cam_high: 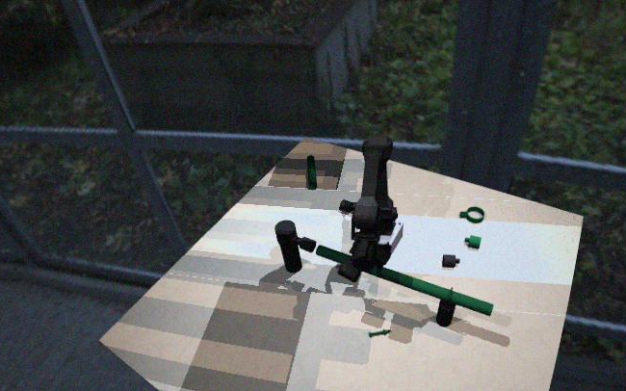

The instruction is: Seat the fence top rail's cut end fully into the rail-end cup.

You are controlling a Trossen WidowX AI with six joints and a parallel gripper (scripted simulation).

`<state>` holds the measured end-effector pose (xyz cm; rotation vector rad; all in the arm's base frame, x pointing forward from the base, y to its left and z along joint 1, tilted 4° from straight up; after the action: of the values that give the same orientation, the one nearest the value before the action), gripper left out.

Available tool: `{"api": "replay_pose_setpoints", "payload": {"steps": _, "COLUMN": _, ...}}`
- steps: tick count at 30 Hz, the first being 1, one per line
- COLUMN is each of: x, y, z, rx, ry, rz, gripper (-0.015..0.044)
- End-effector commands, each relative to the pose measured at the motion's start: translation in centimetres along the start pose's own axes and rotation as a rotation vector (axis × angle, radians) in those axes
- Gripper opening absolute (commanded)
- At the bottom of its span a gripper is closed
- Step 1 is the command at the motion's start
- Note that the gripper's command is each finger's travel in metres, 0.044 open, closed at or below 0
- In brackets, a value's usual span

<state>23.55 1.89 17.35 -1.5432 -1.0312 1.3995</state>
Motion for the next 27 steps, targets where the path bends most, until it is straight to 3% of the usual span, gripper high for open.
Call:
{"api": "replay_pose_setpoints", "payload": {"steps": 1, "x": 0.04, "y": 0.1, "z": -0.02, "rx": 0.0, "ry": -0.001, "rz": -0.002, "gripper": 0.0}}
{"api": "replay_pose_setpoints", "payload": {"steps": 27, "x": -0.43, "y": -0.4, "z": -0.12, "rx": 0.0, "ry": -0.001, "rz": -0.002, "gripper": 0.0}}
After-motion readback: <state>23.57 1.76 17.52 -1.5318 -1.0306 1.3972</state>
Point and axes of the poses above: the point midway between the two fingers, 35 mm back from their tips, its own y axis out along the fingers, its own z axis across the jaws, x = y × z, the point moved 7 cm from there along -y, back along the fingers, and after that the axes turned 1 degree about y, right-handed, at the moved point
